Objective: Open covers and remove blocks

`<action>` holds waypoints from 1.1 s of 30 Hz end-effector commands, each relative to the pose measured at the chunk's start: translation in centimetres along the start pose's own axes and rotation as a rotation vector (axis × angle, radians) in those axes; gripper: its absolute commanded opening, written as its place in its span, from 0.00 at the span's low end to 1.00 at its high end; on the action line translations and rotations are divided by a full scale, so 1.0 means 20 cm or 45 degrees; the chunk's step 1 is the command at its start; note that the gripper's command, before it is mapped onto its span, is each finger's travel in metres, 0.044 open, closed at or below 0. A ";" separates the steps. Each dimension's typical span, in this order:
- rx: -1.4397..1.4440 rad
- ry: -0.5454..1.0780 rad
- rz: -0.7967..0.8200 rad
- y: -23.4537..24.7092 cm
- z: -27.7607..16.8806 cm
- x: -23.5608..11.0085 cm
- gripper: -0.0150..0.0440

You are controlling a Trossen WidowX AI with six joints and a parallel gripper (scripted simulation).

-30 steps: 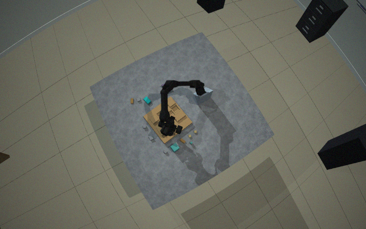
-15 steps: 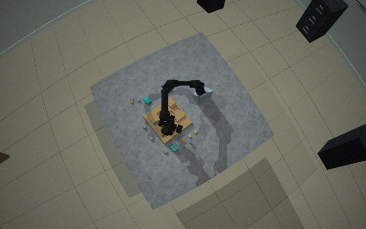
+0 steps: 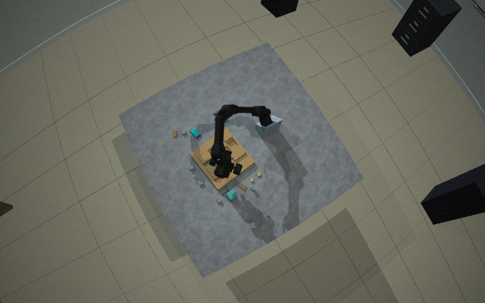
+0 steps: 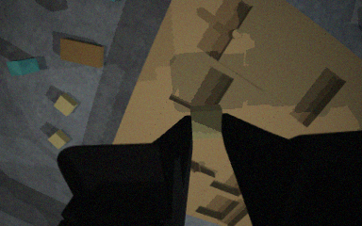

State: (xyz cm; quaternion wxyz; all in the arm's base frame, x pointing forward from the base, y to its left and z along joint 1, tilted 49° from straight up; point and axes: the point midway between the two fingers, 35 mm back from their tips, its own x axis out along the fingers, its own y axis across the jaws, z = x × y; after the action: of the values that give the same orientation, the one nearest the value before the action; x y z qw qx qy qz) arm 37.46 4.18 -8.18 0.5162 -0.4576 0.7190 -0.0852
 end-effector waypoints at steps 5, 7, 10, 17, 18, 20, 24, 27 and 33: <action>0.009 -0.003 0.007 -0.01 0.00 -0.09 0.39; 0.008 -0.005 0.009 -0.03 -0.01 -0.09 0.39; 0.007 -0.008 0.013 -0.08 -0.04 -0.10 0.39; 0.004 -0.016 0.022 -0.21 -0.10 -0.11 0.39; 0.003 -0.017 0.023 -0.23 -0.11 -0.11 0.39; 0.002 -0.018 0.025 -0.26 -0.13 -0.11 0.39; 0.001 -0.022 0.028 -0.33 -0.17 -0.12 0.39; 0.000 -0.024 0.030 -0.38 -0.21 -0.12 0.39; -0.001 -0.028 0.033 -0.47 -0.28 -0.12 0.39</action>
State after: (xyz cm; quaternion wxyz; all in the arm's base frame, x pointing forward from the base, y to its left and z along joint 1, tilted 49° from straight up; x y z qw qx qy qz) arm 38.66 -0.21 0.60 0.5289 -0.4470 0.7176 -0.0744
